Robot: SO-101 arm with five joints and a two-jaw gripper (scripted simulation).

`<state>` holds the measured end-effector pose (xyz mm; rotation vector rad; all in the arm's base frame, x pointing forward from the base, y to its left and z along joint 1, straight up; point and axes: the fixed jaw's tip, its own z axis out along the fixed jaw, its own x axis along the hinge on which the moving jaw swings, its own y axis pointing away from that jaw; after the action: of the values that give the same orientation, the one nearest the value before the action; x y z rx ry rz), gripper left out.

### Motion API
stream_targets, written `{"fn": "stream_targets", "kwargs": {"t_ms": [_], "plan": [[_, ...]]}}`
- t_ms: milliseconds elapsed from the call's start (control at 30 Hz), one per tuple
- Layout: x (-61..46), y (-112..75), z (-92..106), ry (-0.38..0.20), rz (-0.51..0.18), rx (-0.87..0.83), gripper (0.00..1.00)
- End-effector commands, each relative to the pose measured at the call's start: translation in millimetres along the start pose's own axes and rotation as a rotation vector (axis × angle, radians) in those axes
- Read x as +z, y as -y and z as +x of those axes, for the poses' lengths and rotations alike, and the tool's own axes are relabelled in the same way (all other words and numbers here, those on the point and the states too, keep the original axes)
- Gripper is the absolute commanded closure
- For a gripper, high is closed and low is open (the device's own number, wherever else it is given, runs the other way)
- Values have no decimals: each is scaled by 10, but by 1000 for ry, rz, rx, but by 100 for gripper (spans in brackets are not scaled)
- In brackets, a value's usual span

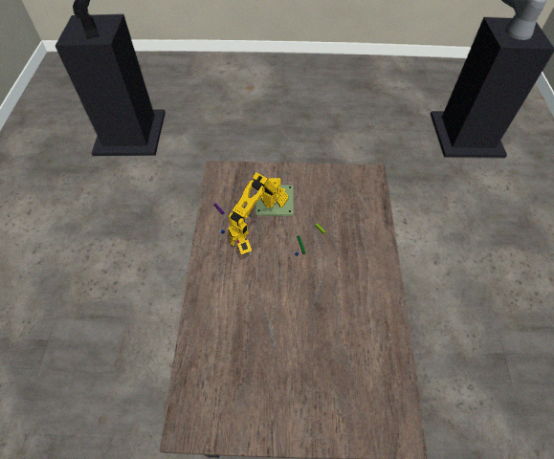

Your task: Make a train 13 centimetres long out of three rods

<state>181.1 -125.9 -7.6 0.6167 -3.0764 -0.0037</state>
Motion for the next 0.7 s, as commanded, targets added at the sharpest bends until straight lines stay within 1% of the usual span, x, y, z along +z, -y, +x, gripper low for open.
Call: {"fn": "stream_targets", "kwargs": {"t_ms": [0,300,667], "plan": [[67,-39,38,-16,-28,13,81],[67,-39,38,-16,-28,13,82],[67,-39,38,-16,-28,13,87]]}}
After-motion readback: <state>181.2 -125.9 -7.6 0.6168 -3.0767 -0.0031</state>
